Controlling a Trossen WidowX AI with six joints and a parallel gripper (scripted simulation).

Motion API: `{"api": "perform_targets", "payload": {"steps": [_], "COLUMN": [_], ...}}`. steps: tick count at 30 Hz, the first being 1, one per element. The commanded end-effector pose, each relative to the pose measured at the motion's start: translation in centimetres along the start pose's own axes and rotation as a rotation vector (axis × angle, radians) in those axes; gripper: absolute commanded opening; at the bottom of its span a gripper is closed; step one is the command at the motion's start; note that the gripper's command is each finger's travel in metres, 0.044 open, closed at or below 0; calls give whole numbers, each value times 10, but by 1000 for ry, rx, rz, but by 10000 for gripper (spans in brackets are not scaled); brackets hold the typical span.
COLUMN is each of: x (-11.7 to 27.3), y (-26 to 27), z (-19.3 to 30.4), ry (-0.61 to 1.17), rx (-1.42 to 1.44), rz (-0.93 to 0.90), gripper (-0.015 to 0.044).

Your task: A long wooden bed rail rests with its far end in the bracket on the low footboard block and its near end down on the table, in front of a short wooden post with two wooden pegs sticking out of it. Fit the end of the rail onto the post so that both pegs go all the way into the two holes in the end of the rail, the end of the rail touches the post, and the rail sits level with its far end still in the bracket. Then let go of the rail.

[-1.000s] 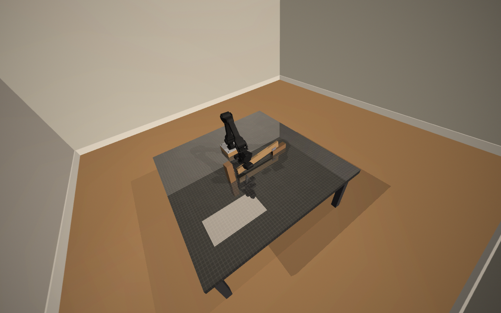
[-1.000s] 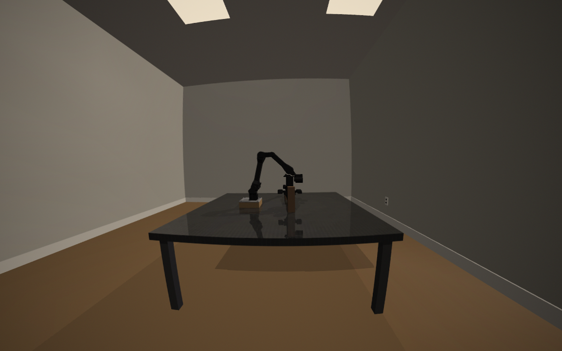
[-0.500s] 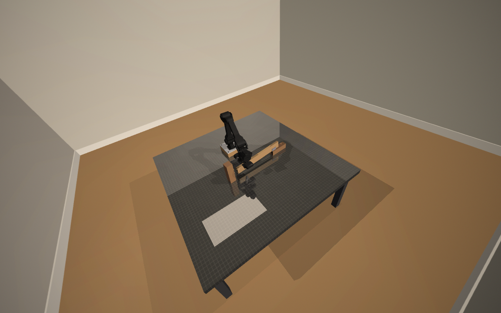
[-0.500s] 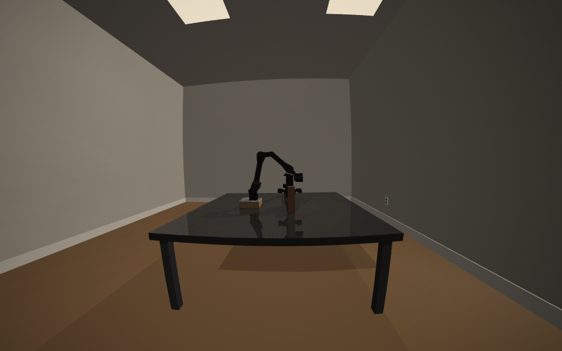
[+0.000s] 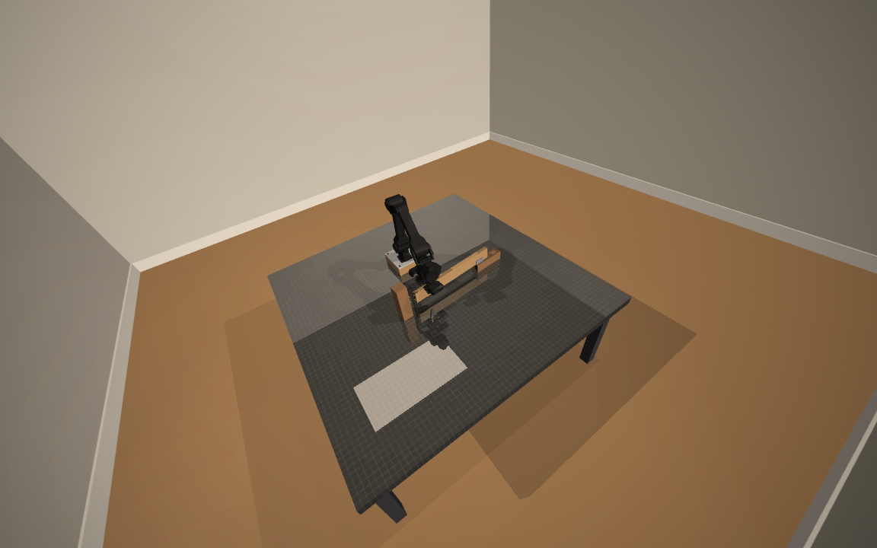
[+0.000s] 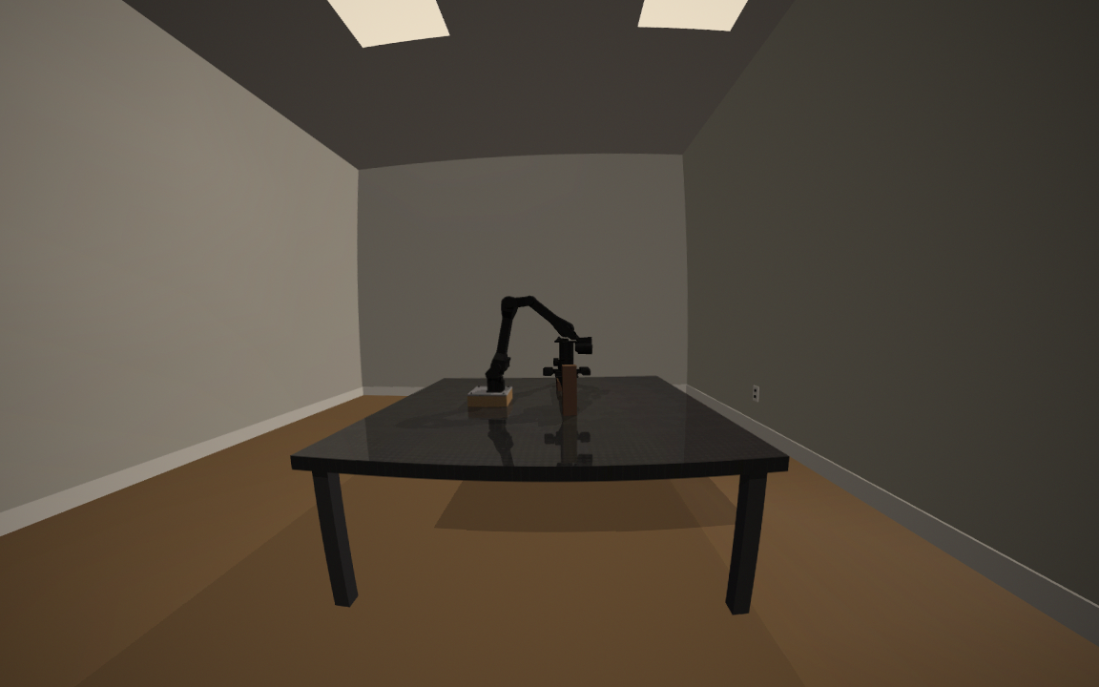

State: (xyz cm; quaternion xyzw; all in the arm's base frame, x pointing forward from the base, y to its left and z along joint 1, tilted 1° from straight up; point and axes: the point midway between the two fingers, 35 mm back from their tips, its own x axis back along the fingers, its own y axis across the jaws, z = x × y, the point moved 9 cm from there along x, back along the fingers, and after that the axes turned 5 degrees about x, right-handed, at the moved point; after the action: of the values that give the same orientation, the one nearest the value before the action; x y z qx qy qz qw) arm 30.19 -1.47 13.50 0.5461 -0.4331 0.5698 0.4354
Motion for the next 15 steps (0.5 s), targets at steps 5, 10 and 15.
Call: {"api": "perform_targets", "payload": {"steps": [5, 10, 15], "x": [8, 10, 13], "y": [-1, -1, -1], "z": [0, 0, 0], "ry": [-4, -4, -4], "rx": [-1, -1, -1], "rz": [12, 12, 12], "gripper": [0, 0, 0]}}
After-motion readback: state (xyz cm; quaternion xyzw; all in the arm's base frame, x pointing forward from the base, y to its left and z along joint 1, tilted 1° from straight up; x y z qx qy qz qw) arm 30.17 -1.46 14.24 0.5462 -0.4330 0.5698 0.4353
